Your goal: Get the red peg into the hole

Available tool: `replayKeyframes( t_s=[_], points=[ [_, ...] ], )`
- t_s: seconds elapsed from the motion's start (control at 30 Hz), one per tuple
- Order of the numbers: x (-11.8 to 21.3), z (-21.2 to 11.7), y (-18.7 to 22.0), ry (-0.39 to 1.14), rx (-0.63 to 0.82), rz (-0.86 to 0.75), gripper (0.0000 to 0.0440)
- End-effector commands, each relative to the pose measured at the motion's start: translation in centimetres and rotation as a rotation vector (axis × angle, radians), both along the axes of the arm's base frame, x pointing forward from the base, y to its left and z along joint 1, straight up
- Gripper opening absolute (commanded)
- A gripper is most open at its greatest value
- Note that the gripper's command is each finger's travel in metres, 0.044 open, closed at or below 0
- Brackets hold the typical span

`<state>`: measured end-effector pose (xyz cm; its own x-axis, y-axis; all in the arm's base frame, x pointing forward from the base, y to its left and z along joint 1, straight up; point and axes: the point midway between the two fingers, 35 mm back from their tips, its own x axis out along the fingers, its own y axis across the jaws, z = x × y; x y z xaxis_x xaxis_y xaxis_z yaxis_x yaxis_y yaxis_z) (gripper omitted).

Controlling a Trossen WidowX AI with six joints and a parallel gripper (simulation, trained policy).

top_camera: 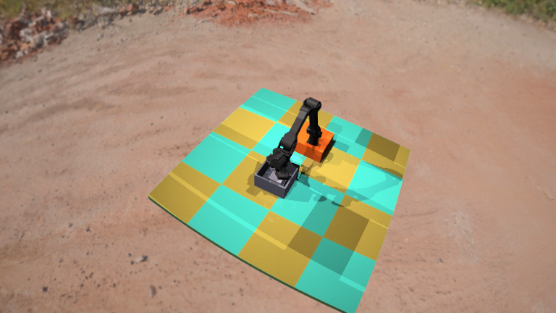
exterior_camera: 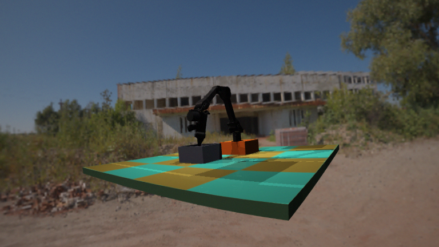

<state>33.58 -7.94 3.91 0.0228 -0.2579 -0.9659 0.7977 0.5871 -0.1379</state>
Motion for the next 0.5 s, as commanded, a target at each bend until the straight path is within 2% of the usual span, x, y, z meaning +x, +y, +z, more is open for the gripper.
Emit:
replayKeyframes(
  t_s=[0.0,0.1,0.2,0.33,0.47],
  points=[
    [-0.2,-1.7,-0.2,0.032,0.041,0.036,0.0083],
    [-0.3,-2.6,-0.3,0.051,0.065,0.049,0.0157],
    [0.1,-2.9,-0.8,0.052,0.075,0.077,0.0174],
    [1.2,-2.8,-1.4,0.039,0.100,0.087,0.0279],
    [2.7,-2.3,-1.8,0.019,0.124,0.093,0.0360]
  ],
)
